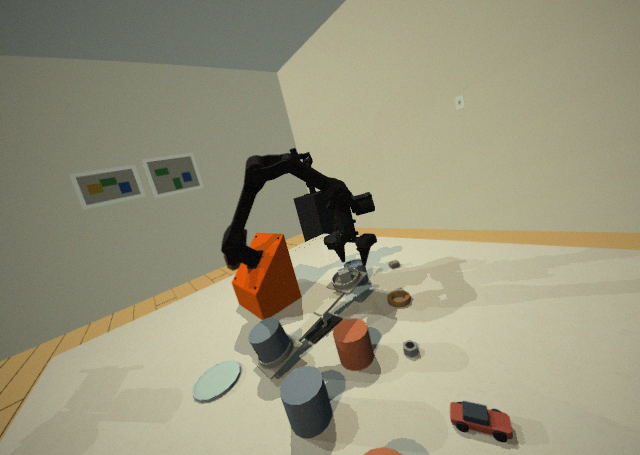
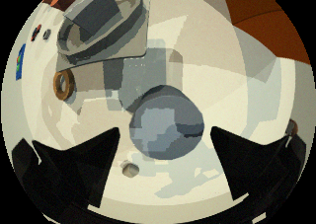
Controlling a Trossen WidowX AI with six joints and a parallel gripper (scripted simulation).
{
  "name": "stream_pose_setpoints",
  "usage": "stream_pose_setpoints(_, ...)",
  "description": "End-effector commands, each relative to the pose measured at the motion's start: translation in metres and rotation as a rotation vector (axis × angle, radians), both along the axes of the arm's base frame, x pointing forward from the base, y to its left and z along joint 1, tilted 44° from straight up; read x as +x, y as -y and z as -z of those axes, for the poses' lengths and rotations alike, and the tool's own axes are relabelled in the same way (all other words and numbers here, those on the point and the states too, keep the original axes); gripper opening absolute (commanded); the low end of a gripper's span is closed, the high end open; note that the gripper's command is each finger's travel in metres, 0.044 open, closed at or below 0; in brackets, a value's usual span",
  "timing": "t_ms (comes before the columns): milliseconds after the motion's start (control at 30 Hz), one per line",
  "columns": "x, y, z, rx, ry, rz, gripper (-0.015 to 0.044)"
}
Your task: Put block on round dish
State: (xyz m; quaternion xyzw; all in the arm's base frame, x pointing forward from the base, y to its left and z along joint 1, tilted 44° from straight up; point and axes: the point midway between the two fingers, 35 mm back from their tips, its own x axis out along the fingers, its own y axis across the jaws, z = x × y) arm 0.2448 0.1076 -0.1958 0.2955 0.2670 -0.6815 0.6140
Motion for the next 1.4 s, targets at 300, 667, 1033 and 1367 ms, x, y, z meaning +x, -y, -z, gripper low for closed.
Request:
stream_pose_setpoints(300, 0.014, -0.038, -0.020, 0.057, -0.018, -0.148, 0.0260)
stream_pose_setpoints(667, 0.023, -0.028, -0.036, 0.062, -0.259, -0.401, 0.0260)
stream_pose_setpoints(1033, 0.032, -0.016, -0.053, 0.071, -0.522, -0.672, 0.0260)
stream_pose_setpoints(1367, 0.039, -0.005, -0.069, 0.083, -0.765, -0.916, 0.0260)
